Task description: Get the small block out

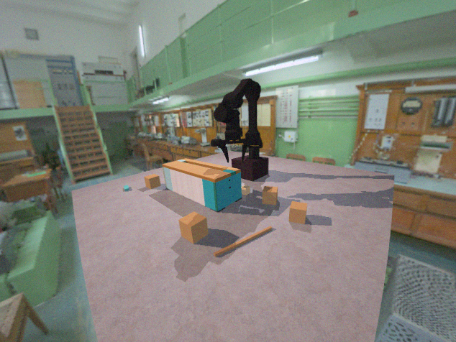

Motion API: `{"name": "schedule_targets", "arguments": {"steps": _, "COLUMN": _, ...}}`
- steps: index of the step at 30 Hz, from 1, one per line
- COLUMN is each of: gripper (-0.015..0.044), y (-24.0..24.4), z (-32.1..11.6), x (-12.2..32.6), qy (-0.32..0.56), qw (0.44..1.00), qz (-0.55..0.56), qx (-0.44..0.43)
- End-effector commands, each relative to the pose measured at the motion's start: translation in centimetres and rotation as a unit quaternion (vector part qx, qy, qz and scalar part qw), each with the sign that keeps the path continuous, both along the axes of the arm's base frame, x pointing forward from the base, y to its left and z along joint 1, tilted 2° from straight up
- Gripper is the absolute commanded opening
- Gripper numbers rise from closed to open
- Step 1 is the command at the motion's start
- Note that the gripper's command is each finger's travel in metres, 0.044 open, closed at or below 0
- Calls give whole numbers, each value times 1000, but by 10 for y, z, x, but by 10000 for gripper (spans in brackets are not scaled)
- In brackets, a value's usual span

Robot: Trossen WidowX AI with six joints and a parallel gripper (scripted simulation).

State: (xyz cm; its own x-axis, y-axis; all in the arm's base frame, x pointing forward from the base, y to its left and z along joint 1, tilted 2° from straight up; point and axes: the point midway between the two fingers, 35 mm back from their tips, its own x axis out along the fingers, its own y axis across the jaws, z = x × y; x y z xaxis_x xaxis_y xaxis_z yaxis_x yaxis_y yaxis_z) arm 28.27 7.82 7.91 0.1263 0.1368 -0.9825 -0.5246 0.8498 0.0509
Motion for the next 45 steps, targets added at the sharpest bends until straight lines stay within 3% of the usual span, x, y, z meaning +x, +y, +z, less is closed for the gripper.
{"name": "schedule_targets", "arguments": {"steps": 1, "gripper": 285, "y": 12, "z": 3, "x": -12, "qy": -88, "qw": 884, "qz": 444, "qx": -118}}
{"name": "schedule_targets", "arguments": {"steps": 10, "gripper": 285, "y": 20, "z": 6, "x": -18, "qy": -113, "qw": 686, "qz": 692, "qx": -192}}
{"name": "schedule_targets", "arguments": {"steps": 23, "gripper": 285, "y": 30, "z": 11, "x": -25, "qy": -98, "qw": 293, "qz": 913, "qx": -268}}
{"name": "schedule_targets", "arguments": {"steps": 40, "gripper": 285, "y": 31, "z": 8, "x": -25, "qy": -96, "qw": 276, "qz": 918, "qx": -270}}
{"name": "schedule_targets", "arguments": {"steps": 45, "gripper": 285, "y": 30, "z": -62, "x": -23, "qy": -96, "qw": 276, "qz": 918, "qx": -270}}
